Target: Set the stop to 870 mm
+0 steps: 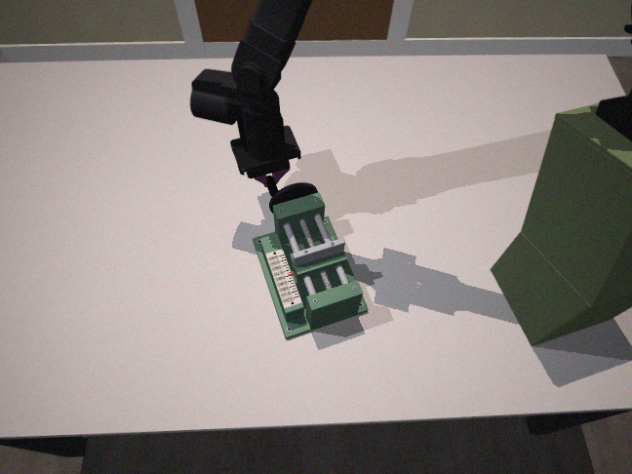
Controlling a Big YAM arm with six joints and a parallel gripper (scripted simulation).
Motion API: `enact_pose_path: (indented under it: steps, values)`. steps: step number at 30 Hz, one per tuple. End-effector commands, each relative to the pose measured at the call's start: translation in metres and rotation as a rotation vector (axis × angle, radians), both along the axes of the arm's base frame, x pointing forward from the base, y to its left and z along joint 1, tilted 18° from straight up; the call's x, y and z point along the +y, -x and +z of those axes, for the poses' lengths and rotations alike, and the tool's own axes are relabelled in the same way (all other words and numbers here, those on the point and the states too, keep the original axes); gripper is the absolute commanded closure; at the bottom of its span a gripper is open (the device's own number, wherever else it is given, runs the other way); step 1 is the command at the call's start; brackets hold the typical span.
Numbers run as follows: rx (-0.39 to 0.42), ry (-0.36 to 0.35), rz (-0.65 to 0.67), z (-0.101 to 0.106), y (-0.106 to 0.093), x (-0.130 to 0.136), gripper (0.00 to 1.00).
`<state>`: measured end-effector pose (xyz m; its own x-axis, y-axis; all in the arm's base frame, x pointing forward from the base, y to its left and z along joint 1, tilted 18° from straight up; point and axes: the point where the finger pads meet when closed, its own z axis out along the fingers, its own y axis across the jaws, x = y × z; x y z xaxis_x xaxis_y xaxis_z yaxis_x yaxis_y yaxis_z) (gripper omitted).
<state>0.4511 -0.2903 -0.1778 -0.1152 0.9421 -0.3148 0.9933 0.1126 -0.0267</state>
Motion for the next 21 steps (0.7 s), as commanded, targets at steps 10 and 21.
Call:
enact_pose_path:
  steps: [10, 21]
  values:
    - [-0.041, 0.013, 0.016, -0.016, -0.021, -0.012, 0.94]
    - [-0.039, 0.013, 0.006, -0.030, -0.014, -0.021, 0.94]
